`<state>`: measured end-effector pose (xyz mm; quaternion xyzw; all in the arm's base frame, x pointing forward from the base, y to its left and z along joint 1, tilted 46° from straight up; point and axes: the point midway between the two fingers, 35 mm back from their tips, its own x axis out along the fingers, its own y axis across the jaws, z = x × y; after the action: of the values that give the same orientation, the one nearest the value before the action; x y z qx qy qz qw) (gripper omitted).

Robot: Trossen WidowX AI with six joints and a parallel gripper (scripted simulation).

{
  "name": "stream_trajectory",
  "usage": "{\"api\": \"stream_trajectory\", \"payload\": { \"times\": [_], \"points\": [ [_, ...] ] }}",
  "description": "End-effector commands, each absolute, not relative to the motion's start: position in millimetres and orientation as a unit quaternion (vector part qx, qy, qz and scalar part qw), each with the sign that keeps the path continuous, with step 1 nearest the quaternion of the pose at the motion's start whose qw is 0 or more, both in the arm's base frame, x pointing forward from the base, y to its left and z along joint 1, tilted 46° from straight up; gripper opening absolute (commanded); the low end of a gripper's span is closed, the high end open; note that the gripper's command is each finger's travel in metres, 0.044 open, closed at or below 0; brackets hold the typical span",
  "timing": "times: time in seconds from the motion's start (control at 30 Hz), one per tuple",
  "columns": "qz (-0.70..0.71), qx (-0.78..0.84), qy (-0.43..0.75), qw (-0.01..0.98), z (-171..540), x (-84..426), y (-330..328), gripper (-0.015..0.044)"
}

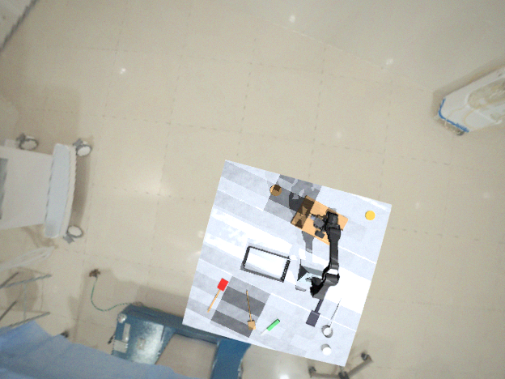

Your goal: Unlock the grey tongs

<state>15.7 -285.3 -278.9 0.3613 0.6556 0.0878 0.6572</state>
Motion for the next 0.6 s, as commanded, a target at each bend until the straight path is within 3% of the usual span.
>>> {"api": "stream_trajectory", "payload": {
  "times": [0.0, 0.1, 0.57],
  "points": [
    [0.088, 0.364, 0.654, 0.657, -280.8, 16.6, -280.2, -0.0150],
    [0.088, 0.364, 0.654, 0.657, -280.8, 16.6, -280.2, -0.0150],
    [0.088, 0.361, 0.656, 0.657, -280.1, 15.9, -283.5, 0.0218]
  ]
}}
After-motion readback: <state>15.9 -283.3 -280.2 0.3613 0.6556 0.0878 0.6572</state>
